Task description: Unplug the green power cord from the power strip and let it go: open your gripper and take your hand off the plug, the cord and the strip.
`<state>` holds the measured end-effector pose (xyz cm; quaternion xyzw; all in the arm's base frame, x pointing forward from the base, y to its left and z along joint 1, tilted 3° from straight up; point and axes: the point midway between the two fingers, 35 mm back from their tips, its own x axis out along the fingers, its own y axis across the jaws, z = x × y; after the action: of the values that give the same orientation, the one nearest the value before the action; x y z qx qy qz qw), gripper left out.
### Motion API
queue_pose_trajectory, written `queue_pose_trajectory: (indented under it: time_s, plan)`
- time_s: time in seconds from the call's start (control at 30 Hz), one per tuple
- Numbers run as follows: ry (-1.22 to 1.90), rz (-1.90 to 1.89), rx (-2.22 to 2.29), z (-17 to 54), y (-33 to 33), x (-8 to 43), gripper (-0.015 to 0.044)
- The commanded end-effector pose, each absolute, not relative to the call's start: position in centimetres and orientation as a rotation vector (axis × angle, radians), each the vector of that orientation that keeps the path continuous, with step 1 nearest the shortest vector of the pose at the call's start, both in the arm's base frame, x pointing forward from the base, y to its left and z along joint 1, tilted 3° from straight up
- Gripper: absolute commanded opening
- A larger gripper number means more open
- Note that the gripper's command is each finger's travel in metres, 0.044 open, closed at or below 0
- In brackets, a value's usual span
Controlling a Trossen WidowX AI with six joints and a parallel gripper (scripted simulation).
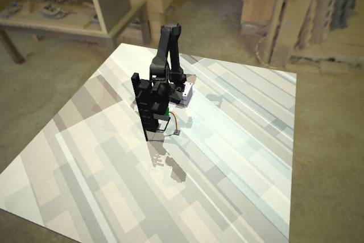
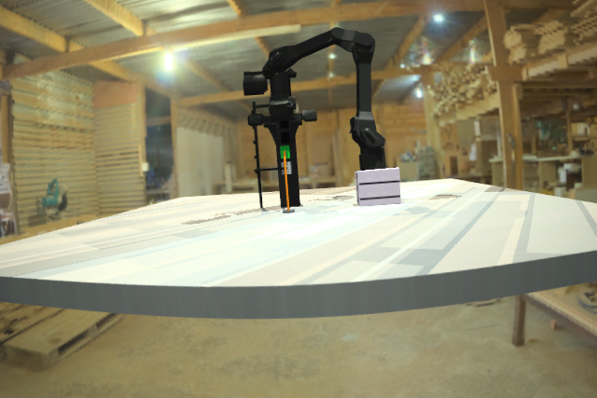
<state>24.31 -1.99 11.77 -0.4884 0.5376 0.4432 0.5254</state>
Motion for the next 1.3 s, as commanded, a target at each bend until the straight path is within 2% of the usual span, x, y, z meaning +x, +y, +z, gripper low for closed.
queue_pose_trajectory:
  time_s: [0.0,0.13,0.4,1.27]
  plan:
    - [1.282,1.066,-1.168,11.4,-2.0,24.3,0.0160]
    - [1.287,1.061,-1.168,11.7,-2.0,24.3,0.0055]
    - [1.287,1.061,-1.168,11.7,-2.0,24.3,0.0002]
    - [1.281,1.065,-1.165,11.5,1.7,25.0,0.0000]
